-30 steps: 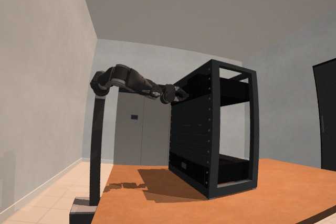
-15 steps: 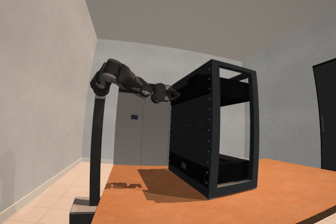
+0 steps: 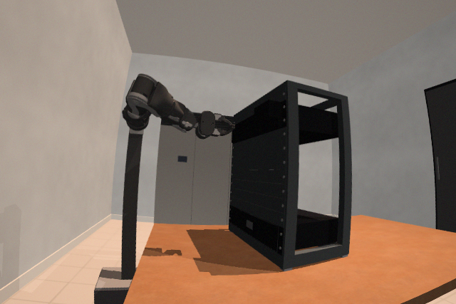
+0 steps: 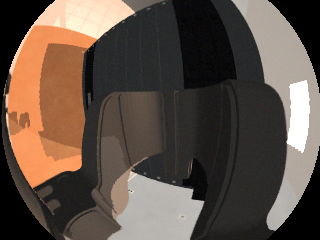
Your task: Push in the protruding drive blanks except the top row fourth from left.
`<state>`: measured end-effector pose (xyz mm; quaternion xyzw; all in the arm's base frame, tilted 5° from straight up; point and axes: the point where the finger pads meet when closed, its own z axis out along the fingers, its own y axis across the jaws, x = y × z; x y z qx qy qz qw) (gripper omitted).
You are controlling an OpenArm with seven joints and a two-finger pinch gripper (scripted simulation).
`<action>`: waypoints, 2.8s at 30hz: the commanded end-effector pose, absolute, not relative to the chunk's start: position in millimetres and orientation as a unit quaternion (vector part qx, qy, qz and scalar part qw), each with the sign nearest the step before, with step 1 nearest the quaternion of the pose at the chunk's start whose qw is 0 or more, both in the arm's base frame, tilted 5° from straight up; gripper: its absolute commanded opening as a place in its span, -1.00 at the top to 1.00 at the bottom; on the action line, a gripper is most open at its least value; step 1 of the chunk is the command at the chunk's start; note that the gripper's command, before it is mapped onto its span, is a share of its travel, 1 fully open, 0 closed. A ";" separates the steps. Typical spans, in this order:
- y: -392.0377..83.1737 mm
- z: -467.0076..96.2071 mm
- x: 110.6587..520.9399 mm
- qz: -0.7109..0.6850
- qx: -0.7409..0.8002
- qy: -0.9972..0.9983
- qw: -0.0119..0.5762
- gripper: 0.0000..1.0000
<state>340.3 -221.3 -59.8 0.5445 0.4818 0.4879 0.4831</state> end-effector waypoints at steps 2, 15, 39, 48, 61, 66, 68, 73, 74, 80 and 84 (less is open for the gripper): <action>-222.6 -58.0 337.2 0.489 0.544 0.477 0.487 1.00; -222.8 -57.8 330.1 0.488 0.545 0.477 0.488 1.00; -223.9 -32.5 329.5 0.487 0.545 0.476 0.489 1.00; -223.9 -32.5 329.5 0.487 0.545 0.476 0.489 1.00; -225.1 -31.1 327.4 0.488 0.544 0.477 0.488 1.00; -225.2 -31.2 328.2 0.488 0.544 0.477 0.488 1.00; -225.1 -31.3 328.8 0.488 0.544 0.477 0.488 1.00; -225.6 -31.4 331.3 0.488 0.545 0.477 0.488 1.00; -225.9 -31.4 331.9 0.487 0.545 0.476 0.488 1.00; -225.9 -31.5 333.4 0.488 0.545 0.476 0.488 1.00; -225.8 -31.6 335.2 0.488 0.545 0.476 0.488 1.00</action>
